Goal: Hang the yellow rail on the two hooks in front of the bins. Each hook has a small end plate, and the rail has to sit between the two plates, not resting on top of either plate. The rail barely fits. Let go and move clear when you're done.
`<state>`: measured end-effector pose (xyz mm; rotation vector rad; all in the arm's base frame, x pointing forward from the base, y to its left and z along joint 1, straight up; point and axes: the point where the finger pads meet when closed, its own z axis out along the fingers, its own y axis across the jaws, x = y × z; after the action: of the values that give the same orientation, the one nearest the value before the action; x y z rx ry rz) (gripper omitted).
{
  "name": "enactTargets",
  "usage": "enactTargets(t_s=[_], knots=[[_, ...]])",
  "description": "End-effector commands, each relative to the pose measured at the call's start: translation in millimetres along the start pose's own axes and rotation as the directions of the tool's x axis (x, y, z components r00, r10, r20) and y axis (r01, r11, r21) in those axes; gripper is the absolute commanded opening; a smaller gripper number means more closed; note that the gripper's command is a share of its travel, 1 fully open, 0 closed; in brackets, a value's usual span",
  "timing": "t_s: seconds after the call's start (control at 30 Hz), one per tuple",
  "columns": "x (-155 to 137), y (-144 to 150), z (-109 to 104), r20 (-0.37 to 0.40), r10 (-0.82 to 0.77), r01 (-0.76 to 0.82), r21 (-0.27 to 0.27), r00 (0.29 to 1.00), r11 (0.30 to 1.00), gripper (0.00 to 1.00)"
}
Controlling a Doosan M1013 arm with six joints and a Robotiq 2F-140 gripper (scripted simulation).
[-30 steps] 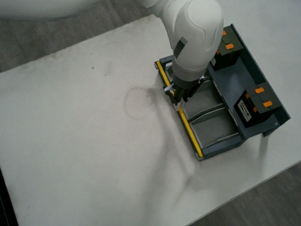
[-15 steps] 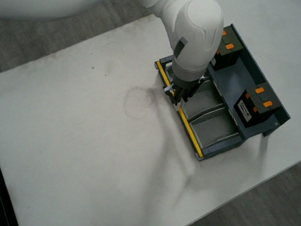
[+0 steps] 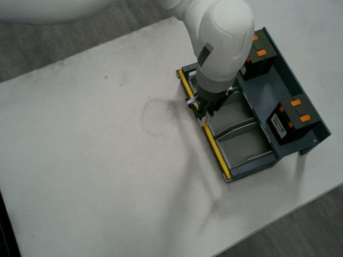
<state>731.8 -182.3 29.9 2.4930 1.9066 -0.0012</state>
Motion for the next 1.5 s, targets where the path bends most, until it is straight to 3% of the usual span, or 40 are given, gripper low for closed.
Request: enactTargets(t_s=[0.0, 1.47], knots=[[0.3, -0.3, 1.9, -0.001, 0.001, -0.001, 0.001, 1.000, 1.000, 0.10], [0.2, -0.3, 3.4, -0.003, 0.002, -0.002, 0.002, 1.000, 1.000, 0.10]])
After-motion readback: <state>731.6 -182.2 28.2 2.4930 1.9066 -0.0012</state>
